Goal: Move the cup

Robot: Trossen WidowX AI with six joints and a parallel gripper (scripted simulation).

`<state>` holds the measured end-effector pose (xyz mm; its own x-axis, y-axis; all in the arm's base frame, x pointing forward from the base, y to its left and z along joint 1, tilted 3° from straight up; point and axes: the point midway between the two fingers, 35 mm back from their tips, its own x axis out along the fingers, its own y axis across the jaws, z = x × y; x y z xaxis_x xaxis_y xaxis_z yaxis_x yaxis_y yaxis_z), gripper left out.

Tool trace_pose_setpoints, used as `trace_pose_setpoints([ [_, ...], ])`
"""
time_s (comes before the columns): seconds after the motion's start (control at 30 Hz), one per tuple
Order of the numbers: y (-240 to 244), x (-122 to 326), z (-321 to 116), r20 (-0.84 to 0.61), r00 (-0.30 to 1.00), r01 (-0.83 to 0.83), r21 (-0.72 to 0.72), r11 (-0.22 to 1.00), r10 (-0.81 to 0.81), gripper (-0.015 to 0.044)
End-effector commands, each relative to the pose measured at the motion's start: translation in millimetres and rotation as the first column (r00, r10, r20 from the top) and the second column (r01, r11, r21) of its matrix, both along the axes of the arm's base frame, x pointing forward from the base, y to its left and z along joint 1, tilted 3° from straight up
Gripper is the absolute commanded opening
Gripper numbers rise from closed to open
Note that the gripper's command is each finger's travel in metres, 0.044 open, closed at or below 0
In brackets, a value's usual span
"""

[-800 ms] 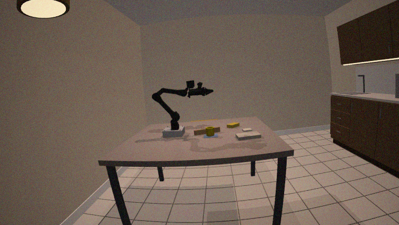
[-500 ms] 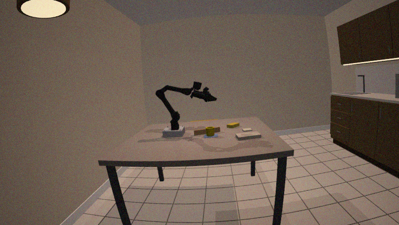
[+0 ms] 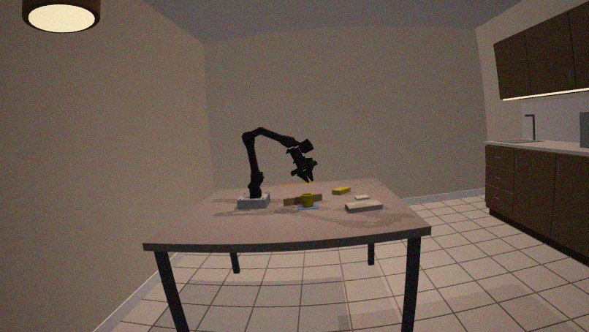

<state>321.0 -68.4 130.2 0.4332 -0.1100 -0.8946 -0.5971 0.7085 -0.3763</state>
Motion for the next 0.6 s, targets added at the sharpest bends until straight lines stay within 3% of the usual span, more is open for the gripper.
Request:
trace_pose_setpoints([
  [0.0,-18.1,-39.4,-36.4,-0.397,0.888,-0.234,0.047,0.971,0.233,0.0167],
  [0.57,-20.1,-37.4,-40.2,-0.397,0.888,-0.234,0.047,0.971,0.233,0.0167],
])
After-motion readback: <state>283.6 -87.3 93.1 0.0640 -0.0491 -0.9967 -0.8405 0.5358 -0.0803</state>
